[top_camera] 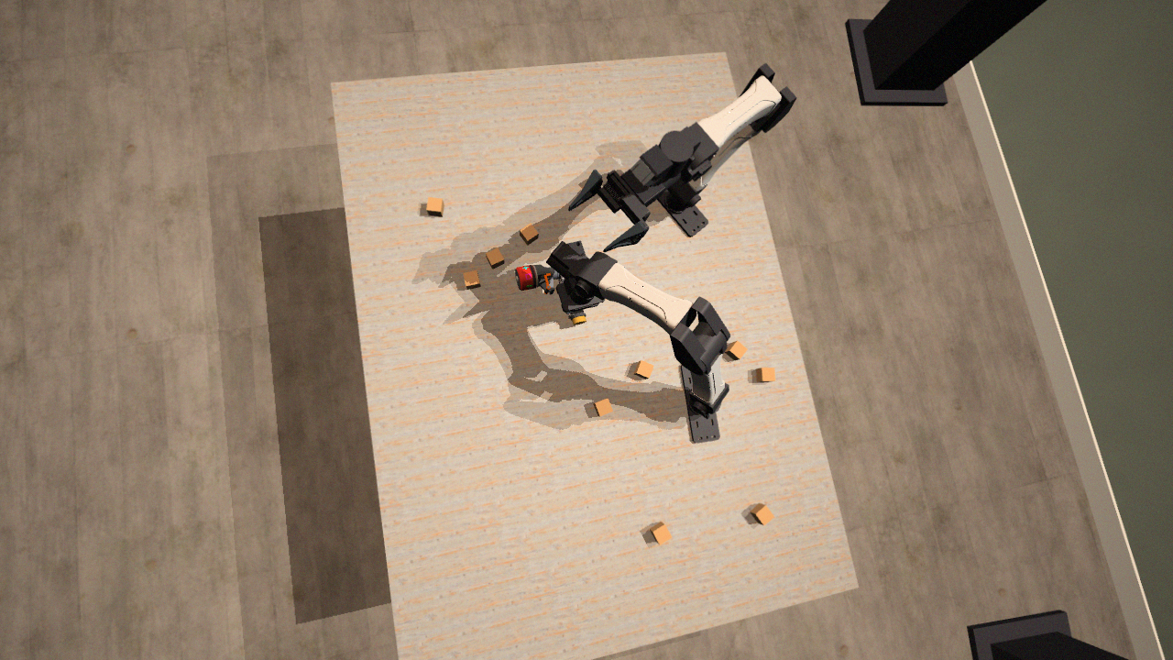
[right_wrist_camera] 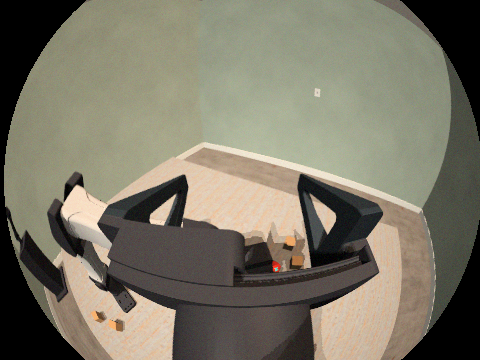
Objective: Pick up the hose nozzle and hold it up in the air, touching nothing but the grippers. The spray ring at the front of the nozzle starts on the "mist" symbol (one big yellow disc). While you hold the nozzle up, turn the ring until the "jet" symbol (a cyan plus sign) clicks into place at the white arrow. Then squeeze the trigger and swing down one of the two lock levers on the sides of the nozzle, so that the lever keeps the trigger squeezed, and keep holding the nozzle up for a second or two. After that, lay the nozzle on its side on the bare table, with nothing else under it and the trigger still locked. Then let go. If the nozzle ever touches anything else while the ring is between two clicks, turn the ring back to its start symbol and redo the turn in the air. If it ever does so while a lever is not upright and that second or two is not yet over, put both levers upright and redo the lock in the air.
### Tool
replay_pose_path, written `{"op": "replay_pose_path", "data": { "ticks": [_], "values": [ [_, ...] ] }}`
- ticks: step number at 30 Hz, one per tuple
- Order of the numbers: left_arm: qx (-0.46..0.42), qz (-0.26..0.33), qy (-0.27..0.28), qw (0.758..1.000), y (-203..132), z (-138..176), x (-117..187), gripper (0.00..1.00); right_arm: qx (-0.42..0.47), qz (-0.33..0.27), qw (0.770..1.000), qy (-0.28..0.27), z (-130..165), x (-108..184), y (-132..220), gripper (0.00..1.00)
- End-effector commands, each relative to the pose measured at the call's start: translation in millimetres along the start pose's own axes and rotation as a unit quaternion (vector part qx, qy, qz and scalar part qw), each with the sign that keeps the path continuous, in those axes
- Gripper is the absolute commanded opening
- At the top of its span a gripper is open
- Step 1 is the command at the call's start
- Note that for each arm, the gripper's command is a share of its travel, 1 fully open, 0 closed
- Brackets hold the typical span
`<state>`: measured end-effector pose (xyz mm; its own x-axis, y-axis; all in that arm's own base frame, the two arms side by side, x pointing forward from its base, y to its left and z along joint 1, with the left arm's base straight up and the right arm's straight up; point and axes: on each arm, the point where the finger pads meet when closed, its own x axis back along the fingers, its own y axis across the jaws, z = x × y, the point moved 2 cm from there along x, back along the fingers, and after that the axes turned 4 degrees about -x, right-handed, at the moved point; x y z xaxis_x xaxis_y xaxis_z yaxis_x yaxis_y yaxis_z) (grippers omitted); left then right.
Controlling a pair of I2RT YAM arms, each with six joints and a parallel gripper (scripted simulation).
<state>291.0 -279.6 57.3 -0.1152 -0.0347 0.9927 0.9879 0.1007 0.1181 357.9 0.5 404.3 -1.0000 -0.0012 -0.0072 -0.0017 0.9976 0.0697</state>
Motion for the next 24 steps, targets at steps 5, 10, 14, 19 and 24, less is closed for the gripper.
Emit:
{"op": "replay_pose_path", "data": {
  "ticks": [5, 10, 14, 19, 24],
  "values": [
    [0.012, -0.041, -0.049, 0.998, 22.6, -14.0, 31.9, 0.36, 0.004, -0.003, 1.000, -0.007, -3.8, -1.1, 0.5, 1.00],
    [0.012, -0.043, -0.051, 0.998, 24.9, -14.0, 33.6, 0.36, 0.004, -0.003, 1.000, -0.007, -3.8, -1.1, 0.5, 1.00],
    [0.011, -0.043, -0.052, 0.998, 22.4, -16.3, 33.9, 0.36, 0.004, -0.003, 1.000, -0.007, -3.8, -1.1, 0.5, 1.00],
    [0.010, -0.043, -0.052, 0.998, 22.5, -16.4, 33.8, 0.36, 0.004, -0.003, 1.000, -0.007, -3.8, -1.1, 0.5, 1.00],
    [0.010, -0.043, -0.052, 0.998, 22.6, -16.4, 33.8, 0.36, 0.004, -0.003, 1.000, -0.007, -3.8, -1.1, 0.5, 1.00]
  ]
}}
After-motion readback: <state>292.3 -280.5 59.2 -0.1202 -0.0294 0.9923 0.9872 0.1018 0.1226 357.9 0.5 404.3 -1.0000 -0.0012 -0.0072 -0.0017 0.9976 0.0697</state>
